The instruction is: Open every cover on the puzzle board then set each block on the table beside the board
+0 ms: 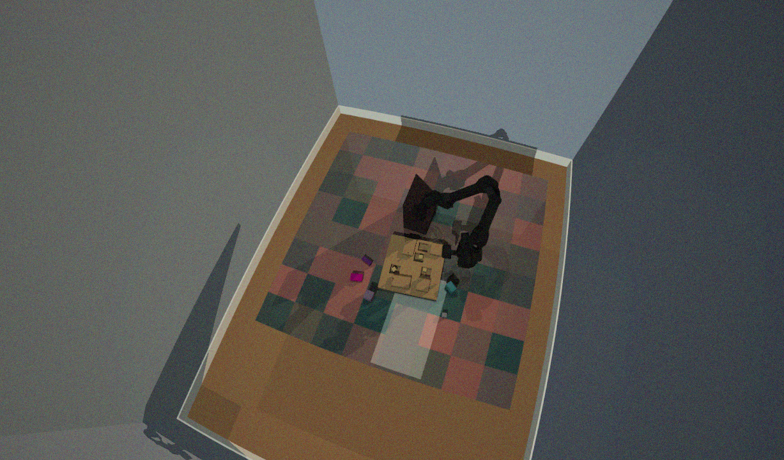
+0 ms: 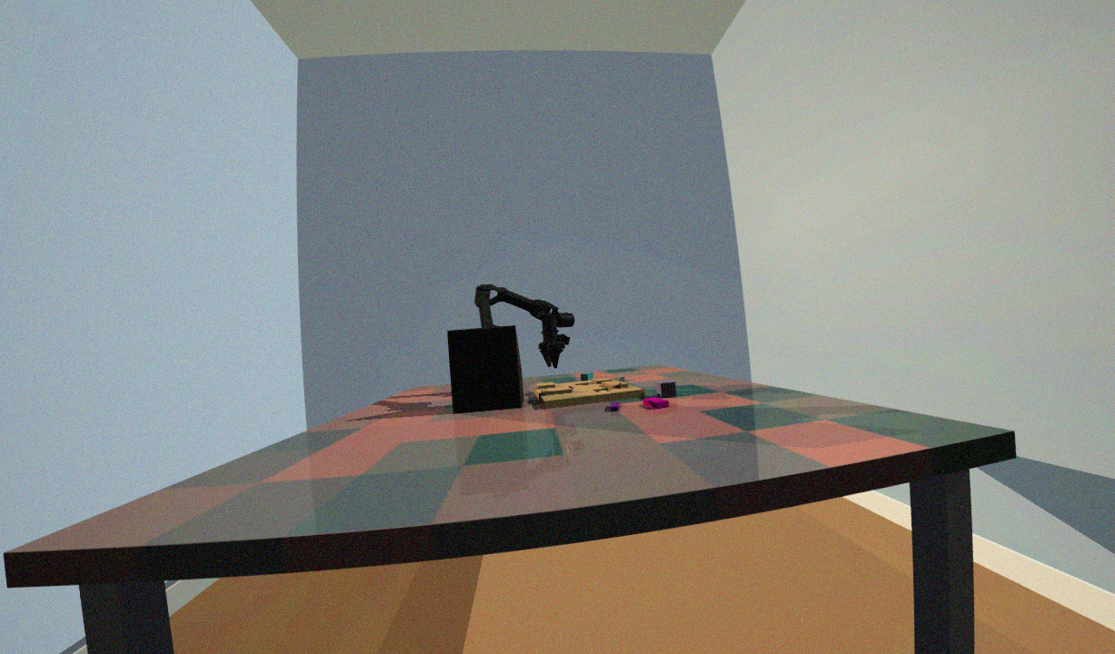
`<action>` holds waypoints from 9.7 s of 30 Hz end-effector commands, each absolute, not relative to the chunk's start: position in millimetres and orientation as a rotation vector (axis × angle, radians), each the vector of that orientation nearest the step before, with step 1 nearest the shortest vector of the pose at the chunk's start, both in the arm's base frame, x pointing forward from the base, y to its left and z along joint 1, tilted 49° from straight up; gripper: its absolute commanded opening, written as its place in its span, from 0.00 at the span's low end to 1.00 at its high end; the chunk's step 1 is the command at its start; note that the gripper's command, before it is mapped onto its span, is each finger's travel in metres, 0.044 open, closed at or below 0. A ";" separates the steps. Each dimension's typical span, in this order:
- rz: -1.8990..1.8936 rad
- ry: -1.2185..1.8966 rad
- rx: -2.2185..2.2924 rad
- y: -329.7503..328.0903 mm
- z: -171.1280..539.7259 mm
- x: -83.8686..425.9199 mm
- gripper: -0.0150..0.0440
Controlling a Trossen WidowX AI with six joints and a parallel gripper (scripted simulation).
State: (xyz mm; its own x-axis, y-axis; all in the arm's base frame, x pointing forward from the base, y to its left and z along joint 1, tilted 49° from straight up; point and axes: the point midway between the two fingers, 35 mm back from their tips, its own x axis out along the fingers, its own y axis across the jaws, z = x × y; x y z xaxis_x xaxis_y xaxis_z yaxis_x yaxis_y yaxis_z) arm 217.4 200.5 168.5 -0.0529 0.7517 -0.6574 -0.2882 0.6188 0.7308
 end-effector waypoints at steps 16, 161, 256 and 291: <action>1.270 1.003 -0.126 146.9 105.5 254.4 0.25; 0.865 1.391 0.455 71.5 22.8 262.5 0.50; 0.866 1.390 0.457 115.3 -14.7 259.7 0.50; 0.867 1.385 0.448 123.0 -20.8 260.5 0.39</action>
